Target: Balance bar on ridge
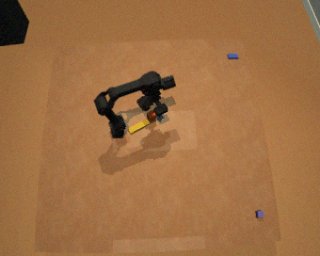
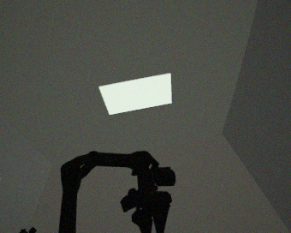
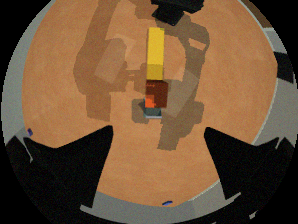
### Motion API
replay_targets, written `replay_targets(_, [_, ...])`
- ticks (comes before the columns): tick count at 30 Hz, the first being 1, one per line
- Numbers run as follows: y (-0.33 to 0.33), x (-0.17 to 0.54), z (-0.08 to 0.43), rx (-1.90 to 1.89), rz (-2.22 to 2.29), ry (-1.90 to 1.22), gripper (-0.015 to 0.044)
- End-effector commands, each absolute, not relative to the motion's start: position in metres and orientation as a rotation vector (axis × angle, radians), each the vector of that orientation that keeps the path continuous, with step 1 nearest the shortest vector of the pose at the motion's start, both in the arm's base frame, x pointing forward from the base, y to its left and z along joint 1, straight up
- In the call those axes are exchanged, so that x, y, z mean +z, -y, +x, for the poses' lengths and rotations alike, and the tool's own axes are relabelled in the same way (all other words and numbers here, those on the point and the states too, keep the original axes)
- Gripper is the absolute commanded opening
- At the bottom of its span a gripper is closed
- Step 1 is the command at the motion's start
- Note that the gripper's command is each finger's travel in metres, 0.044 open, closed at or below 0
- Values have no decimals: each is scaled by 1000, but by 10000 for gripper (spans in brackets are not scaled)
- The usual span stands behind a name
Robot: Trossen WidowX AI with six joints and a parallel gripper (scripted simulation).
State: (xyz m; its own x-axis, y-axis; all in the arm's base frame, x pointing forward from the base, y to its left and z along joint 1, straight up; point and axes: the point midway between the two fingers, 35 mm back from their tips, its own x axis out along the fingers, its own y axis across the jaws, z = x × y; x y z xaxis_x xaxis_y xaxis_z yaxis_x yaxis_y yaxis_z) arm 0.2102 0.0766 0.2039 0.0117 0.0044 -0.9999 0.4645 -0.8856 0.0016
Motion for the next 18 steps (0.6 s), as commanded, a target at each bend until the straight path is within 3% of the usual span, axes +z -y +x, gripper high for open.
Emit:
replay_targets(1, [-77, 206, 211, -1935, 1970, -482, 440])
replay_targets(6, [-77, 204, 210, -1940, 1965, -482, 315])
replay_targets(18, [-58, 198, 177, -1934, 1972, -482, 315])
